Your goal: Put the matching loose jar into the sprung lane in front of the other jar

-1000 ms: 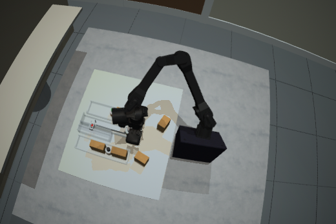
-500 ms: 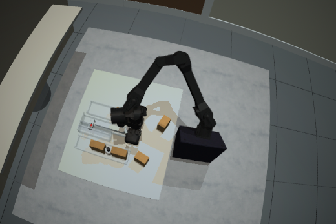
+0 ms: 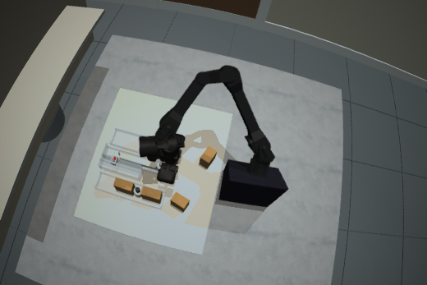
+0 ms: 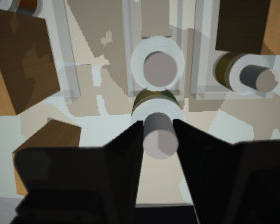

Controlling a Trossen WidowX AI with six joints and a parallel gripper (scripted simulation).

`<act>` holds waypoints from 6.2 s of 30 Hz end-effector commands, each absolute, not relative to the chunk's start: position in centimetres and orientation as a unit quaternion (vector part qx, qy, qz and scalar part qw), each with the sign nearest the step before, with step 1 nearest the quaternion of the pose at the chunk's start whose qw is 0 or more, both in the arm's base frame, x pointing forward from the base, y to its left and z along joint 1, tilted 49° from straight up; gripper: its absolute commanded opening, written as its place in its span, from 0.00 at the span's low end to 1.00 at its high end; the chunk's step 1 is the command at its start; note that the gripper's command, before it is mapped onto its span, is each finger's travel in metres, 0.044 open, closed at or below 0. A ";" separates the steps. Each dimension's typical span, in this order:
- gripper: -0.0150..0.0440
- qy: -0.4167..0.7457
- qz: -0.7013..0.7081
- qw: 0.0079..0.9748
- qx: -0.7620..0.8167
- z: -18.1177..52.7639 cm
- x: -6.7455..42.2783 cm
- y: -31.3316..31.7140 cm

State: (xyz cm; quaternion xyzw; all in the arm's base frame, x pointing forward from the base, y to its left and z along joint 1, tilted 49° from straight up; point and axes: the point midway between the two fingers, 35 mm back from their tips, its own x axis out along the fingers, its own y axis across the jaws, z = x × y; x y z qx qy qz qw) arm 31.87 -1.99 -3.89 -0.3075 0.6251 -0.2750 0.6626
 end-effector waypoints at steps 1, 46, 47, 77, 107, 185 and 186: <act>0.25 0.615 -0.277 0.672 -0.305 -3.6 33.0 -1.8; 0.25 0.615 -0.277 0.673 -0.305 -3.2 34.6 -1.6; 0.25 0.615 -0.277 0.673 -0.305 -3.2 34.6 -1.6; 0.25 0.615 -0.277 0.673 -0.305 -2.9 35.6 -1.4; 0.25 0.615 -0.278 0.673 -0.305 -3.1 35.6 -1.6; 0.25 0.614 -0.278 0.673 -0.305 -3.1 36.5 -1.7; 0.25 0.614 -0.278 0.673 -0.305 -3.1 36.5 -1.7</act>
